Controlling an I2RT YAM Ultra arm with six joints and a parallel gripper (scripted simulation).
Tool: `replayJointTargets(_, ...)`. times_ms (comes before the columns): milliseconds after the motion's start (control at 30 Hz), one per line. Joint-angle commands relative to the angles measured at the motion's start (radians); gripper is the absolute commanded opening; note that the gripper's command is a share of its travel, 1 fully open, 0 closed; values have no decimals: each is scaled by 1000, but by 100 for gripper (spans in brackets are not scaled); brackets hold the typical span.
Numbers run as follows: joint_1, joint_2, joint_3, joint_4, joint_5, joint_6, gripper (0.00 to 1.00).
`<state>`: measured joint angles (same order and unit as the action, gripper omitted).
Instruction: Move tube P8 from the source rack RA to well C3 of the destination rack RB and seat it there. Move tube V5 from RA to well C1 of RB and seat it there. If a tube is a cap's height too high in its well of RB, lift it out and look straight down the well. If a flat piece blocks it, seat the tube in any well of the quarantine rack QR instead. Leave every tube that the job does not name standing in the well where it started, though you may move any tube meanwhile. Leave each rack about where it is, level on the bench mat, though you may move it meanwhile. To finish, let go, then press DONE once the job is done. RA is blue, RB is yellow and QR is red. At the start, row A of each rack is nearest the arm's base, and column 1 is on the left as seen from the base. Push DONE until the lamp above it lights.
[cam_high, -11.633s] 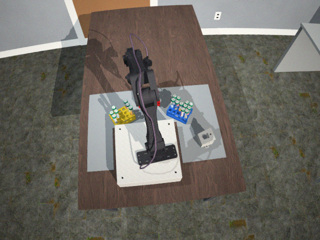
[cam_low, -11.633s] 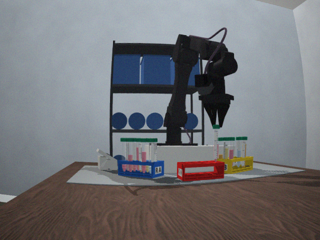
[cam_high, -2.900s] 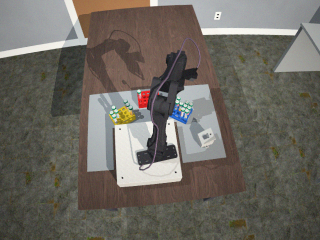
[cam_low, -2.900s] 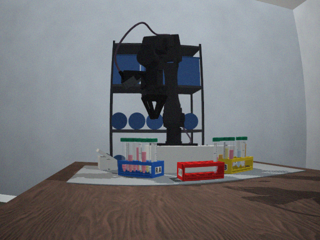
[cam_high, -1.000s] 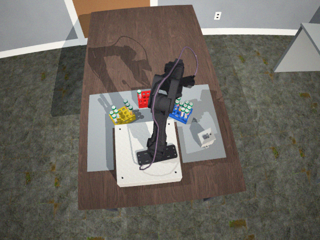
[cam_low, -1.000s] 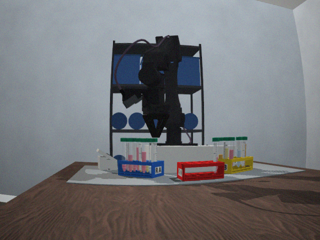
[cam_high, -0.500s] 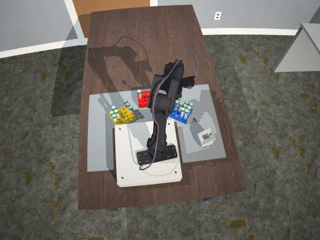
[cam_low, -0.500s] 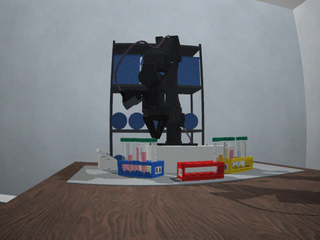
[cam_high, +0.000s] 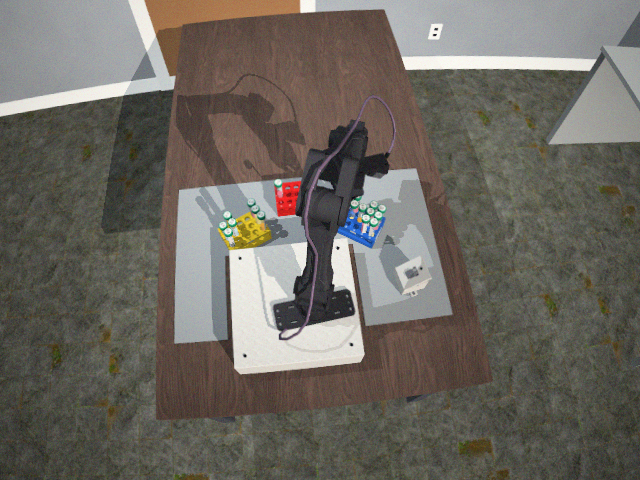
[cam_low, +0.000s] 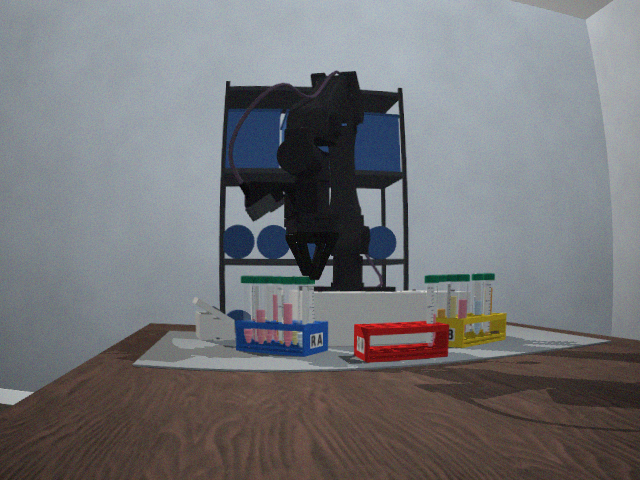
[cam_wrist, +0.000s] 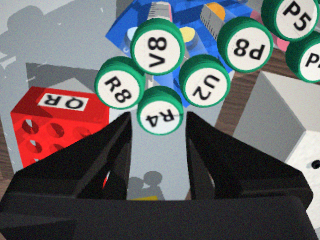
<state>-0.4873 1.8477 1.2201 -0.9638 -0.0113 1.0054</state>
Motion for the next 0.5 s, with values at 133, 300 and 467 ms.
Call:
replayJointTargets(133,11,16,-8,24,-2,6,30)
replayJointTargets(300,11,15,-28,27,-2,6,30)
replayJointTargets(467,3,-1,-8,17,-1,2,0)
